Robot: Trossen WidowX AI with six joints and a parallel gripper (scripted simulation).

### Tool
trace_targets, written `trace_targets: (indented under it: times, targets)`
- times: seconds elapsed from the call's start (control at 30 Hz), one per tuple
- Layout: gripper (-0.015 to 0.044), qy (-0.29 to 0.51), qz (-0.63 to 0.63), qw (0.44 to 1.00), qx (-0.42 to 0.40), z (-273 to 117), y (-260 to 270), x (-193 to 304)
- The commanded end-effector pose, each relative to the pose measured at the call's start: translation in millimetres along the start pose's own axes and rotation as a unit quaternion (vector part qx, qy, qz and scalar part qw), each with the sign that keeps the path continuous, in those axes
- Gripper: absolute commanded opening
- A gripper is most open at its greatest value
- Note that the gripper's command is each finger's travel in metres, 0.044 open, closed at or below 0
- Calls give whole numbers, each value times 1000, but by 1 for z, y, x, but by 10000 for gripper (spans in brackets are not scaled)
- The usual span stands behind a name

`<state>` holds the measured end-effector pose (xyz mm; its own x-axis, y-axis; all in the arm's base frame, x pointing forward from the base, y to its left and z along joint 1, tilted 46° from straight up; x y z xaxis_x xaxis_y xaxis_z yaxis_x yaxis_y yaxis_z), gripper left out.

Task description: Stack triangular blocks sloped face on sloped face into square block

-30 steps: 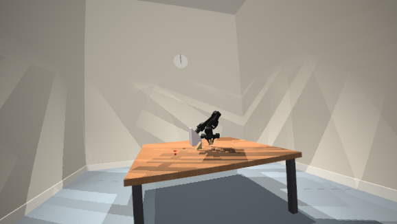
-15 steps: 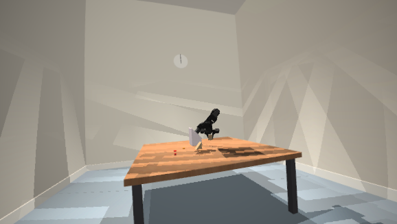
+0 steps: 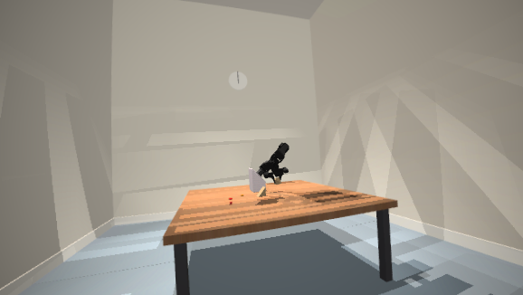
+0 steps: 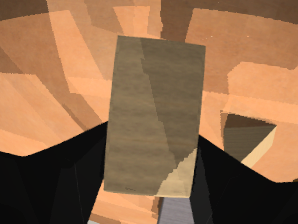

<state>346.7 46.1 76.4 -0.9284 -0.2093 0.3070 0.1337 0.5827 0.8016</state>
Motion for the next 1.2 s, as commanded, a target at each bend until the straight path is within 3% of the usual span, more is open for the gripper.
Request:
trace_targets:
  times: [0.0,0.57,1.17]
  targets:
    - [0,-4,-59,998,-8,1,-1,1]
    - [0,-35,-340,939,-28,1,-6,4]
    - [0,-77,-605,792,-29,2,-11,7]
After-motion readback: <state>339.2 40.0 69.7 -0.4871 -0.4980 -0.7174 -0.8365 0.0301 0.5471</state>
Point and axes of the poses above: the point midway between the two fingers, 35 mm back from their tips, its own z axis out along the fingers, its own y axis across the jaws, x = y × z, the point moved 5 cm from there along -z, back along the fingers, and after that the axes turned 8 degrees about z, right-handed, at the moved point
